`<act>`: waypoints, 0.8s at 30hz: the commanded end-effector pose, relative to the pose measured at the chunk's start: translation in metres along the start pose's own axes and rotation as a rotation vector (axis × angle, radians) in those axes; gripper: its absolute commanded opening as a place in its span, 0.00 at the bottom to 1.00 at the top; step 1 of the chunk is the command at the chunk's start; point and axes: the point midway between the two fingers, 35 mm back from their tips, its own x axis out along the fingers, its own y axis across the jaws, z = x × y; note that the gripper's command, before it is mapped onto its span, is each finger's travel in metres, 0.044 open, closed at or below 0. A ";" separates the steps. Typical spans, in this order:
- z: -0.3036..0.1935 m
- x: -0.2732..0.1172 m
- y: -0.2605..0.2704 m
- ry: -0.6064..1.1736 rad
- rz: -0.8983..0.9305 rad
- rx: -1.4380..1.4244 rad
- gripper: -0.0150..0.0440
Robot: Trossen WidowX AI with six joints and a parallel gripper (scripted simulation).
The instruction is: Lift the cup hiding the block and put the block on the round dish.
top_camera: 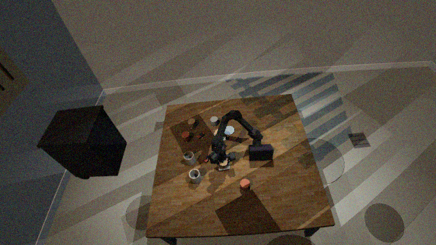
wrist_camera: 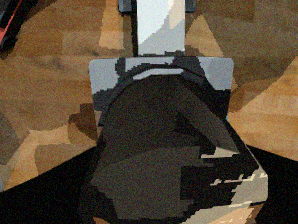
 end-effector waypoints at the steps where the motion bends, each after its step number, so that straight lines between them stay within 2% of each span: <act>1: -0.001 -0.007 0.002 0.007 0.001 0.010 0.25; 24: -0.003 -0.036 0.005 0.010 0.002 0.009 0.25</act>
